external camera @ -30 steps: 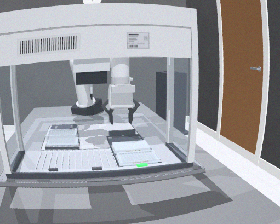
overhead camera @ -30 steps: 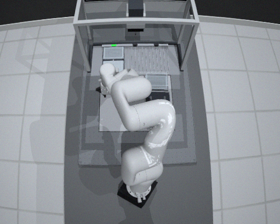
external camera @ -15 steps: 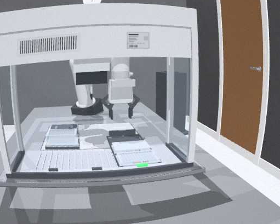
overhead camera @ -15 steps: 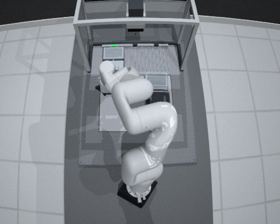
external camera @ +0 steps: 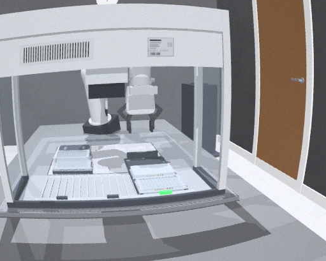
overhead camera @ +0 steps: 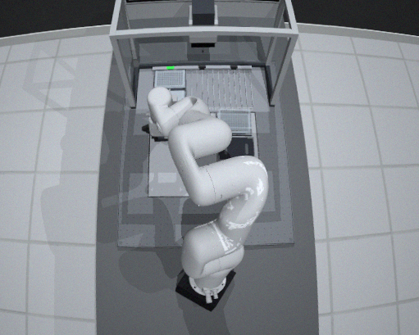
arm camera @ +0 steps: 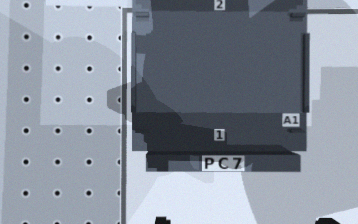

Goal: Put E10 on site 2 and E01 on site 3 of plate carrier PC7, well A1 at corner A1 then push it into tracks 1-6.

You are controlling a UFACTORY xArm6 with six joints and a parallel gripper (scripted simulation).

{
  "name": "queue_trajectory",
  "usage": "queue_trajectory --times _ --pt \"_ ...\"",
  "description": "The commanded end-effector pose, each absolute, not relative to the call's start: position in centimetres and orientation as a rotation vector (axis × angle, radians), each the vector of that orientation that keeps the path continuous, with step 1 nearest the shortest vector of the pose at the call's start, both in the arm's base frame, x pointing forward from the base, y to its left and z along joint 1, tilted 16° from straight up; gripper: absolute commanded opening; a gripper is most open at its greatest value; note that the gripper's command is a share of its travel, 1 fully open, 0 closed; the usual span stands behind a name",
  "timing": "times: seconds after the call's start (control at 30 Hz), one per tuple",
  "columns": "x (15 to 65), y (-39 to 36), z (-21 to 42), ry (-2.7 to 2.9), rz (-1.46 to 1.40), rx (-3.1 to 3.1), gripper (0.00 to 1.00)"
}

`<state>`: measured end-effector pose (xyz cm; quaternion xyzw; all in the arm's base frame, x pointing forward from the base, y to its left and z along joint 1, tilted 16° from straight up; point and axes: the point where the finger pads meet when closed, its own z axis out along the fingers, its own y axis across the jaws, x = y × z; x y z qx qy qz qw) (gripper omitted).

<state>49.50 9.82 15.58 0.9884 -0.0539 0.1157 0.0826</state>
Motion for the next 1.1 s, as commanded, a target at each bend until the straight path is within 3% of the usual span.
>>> queue_trajectory --times 0.0,1.07 --pt "49.3 10.1 16.8 -0.161 0.351 2.952 0.82" --pt "48.3 10.9 21.3 -0.161 0.351 2.952 0.82"
